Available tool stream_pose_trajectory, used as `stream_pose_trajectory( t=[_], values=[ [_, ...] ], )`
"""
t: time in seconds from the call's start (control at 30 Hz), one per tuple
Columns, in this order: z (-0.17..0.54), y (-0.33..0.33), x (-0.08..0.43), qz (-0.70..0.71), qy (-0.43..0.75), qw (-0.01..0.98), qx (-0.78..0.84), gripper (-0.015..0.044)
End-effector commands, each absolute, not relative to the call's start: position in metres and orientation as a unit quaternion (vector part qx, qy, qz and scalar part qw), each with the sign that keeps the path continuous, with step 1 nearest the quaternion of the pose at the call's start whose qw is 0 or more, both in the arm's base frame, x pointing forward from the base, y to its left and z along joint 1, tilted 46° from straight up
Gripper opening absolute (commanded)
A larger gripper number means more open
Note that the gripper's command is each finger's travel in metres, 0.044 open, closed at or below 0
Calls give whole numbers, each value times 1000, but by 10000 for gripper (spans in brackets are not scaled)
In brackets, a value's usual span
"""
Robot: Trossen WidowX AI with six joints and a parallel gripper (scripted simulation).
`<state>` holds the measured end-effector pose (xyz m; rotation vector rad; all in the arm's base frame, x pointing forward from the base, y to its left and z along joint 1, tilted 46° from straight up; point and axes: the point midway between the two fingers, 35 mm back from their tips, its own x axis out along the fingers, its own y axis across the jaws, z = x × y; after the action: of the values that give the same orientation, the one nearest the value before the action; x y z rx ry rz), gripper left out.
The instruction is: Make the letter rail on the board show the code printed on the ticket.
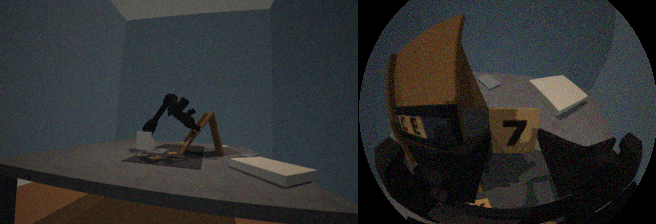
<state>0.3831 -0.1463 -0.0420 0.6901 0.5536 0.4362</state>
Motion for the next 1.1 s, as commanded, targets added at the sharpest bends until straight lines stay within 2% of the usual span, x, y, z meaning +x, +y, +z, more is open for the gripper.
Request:
stream_pose_trajectory(
  t=[0.0,1.07],
  values=[
    [-42,-144,381,207,268,880,334,0],
    [-31,-133,378,207,268,880,334,0]
  ],
)
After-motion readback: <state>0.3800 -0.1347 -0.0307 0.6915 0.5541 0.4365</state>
